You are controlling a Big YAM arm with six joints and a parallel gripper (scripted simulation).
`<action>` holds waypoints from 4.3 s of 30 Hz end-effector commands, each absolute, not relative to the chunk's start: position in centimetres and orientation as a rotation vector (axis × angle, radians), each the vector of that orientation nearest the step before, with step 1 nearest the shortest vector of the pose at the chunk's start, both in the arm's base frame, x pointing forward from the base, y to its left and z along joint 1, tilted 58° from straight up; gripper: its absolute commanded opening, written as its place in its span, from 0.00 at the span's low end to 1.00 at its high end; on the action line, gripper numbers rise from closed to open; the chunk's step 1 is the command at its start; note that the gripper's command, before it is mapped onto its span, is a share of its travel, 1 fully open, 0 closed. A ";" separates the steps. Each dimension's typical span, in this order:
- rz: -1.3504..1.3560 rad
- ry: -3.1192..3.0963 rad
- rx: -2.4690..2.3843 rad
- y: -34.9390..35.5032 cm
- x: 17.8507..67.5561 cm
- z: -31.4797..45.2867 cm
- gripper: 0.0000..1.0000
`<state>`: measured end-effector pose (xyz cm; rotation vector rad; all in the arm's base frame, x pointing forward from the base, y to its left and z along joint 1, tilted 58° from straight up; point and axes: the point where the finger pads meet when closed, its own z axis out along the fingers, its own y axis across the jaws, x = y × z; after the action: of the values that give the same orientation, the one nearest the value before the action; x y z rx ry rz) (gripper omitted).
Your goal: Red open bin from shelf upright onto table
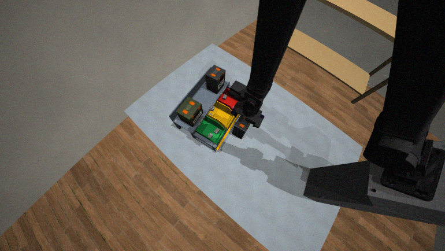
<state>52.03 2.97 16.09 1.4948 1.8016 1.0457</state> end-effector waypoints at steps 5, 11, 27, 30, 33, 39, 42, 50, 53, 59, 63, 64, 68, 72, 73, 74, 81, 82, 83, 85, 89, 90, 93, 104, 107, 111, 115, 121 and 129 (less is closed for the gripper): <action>1.052 1.801 1.497 3.5 52.7 15.7 1.00; 1.054 1.800 1.495 3.6 53.1 15.5 1.00; 1.055 1.802 1.495 4.2 54.8 14.3 1.00; 1.054 1.799 1.497 4.2 55.2 14.0 1.00; 1.045 1.791 1.506 3.5 55.4 13.9 1.00; 1.055 1.802 1.494 4.6 56.2 13.4 1.00; 1.051 1.795 1.500 4.2 56.5 13.2 1.00; 1.045 1.802 1.505 4.3 56.8 12.7 1.00; 1.052 1.798 1.498 4.5 57.1 12.8 1.00; 1.049 1.803 1.500 4.6 57.1 12.6 1.00; 1.049 1.803 1.500 4.6 57.1 12.6 1.00; 1.049 1.803 1.500 4.6 57.1 12.6 1.00; 1.049 1.803 1.500 4.6 57.1 12.6 1.00; 1.049 1.803 1.500 4.6 57.1 12.6 1.00; 1.049 1.803 1.500 4.6 57.1 12.6 1.00; 1.049 1.803 1.500 4.6 57.1 12.6 1.00; 1.049 1.803 1.500 4.6 57.1 12.6 1.00; 1.049 1.803 1.500 4.6 57.1 12.6 1.00; 1.049 1.803 1.500 4.6 57.1 12.6 1.00; 1.049 1.803 1.500 4.6 57.1 12.6 1.00; 1.049 1.803 1.500 4.6 57.1 12.6 1.00; 1.049 1.803 1.500 4.6 57.1 12.6 1.00; 1.049 1.803 1.500 4.6 57.1 12.6 1.00; 1.043 1.812 1.494 4.6 57.0 12.5 0.00; 1.043 1.812 1.494 4.6 57.0 12.5 0.00; 1.043 1.812 1.494 4.6 57.0 12.5 0.00; 1.043 1.812 1.494 4.6 57.0 12.5 0.00; 1.043 1.812 1.494 4.6 57.0 12.5 0.00; 1.043 1.812 1.494 4.6 57.0 12.5 0.00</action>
<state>56.71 4.10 13.07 1.4977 1.7989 1.0457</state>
